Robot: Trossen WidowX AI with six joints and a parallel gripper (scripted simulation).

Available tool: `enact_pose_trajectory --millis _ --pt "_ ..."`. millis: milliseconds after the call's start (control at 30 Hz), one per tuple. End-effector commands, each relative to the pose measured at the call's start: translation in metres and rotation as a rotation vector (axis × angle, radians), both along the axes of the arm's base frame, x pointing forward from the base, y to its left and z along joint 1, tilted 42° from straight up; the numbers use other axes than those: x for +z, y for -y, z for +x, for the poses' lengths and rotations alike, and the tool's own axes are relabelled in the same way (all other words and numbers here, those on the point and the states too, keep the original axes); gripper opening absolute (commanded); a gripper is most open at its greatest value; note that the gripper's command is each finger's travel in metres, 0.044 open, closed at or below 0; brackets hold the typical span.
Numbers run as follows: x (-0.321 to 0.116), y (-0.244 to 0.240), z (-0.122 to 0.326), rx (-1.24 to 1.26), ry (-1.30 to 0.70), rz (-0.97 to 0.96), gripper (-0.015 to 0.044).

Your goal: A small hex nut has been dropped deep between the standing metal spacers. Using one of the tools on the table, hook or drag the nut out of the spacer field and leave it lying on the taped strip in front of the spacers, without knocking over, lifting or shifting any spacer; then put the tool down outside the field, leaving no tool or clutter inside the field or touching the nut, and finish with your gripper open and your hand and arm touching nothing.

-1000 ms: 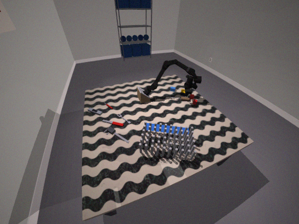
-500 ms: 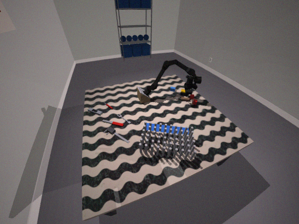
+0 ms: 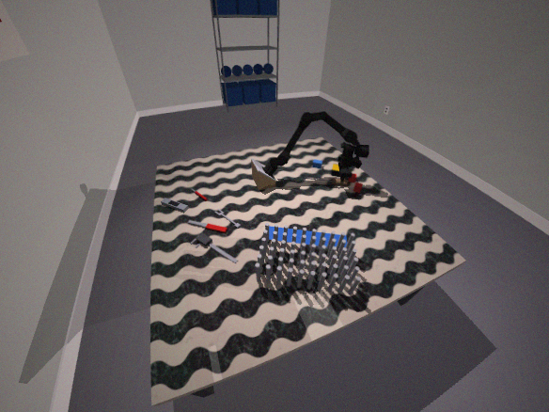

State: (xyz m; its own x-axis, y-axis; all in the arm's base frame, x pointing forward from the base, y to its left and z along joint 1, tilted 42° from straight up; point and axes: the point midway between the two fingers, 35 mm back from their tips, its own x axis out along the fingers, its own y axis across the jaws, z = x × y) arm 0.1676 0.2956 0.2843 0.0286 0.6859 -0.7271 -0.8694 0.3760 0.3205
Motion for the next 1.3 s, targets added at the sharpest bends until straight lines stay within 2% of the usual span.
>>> enact_pose_trajectory --millis 0,733,833,1133,1267 --pt "-0.008 -0.005 0.001 -0.005 -0.006 -0.008 0.028" --pt "-0.033 -0.026 0.0 -0.006 -0.008 -0.006 0.028" --pt "-0.033 -0.026 0.0 -0.006 -0.008 -0.006 0.0201" --pt "-0.033 -0.026 0.0 -0.006 -0.008 -0.006 0.0141" --pt "-0.021 -0.016 0.001 -0.005 -0.007 -0.006 0.0036"
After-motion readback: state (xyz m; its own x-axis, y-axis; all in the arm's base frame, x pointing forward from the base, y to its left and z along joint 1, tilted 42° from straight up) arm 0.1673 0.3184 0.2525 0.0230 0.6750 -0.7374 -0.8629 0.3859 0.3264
